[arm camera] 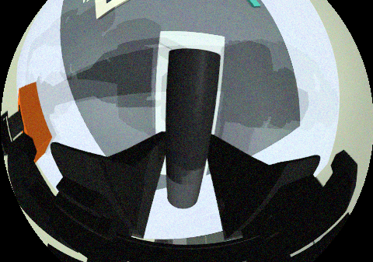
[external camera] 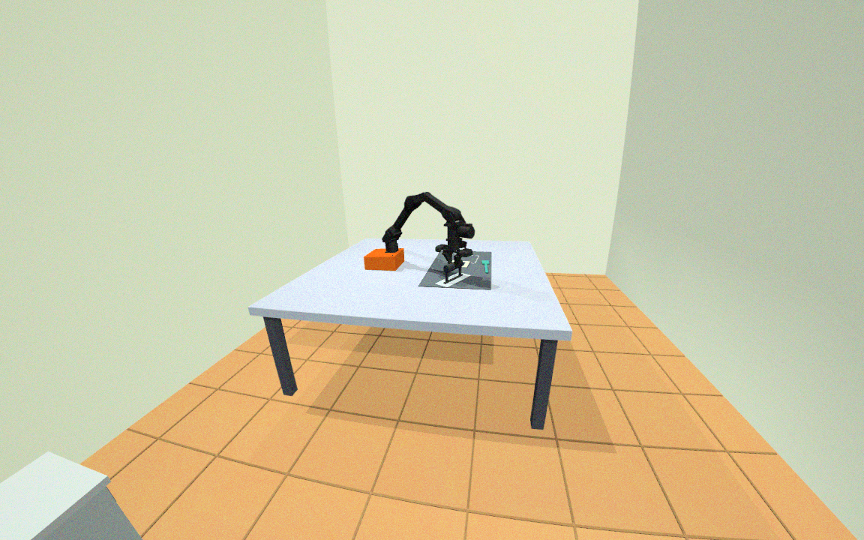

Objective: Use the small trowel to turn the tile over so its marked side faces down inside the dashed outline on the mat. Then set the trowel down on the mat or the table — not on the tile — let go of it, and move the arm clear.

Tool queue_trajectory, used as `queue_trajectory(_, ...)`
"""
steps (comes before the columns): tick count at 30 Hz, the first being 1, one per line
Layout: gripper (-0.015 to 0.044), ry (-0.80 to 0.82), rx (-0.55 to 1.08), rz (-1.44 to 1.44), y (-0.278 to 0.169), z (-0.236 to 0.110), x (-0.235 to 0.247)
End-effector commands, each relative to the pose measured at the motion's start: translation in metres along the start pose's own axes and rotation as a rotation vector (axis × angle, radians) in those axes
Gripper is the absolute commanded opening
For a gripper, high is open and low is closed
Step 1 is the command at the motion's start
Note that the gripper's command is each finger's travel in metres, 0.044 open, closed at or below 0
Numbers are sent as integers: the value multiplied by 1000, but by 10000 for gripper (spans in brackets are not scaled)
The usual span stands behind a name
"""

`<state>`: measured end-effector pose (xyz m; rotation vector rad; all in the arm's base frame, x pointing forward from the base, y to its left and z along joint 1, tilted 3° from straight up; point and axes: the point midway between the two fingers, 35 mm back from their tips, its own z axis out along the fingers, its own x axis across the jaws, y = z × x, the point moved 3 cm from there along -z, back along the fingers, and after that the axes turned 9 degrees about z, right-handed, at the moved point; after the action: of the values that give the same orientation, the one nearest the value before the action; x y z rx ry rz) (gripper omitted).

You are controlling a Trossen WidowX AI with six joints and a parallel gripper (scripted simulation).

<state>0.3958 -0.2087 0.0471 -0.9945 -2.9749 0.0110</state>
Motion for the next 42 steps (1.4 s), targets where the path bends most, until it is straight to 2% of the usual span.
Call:
queue_trajectory(1, 130, 0, 1, 3, 0, 1, 0)
queue_trajectory(14, 130, 0, 1, -2, 0, 1, 0)
queue_trajectory(28, 130, 0, 1, -379, 0, 1, 0)
queue_trajectory(34, 130, 0, 1, -397, 0, 1, 0)
queue_trajectory(39, 261, 0, 1, -397, 0, 1, 0)
queue_trajectory(42, 270, 0, 1, -397, 0, 1, 0)
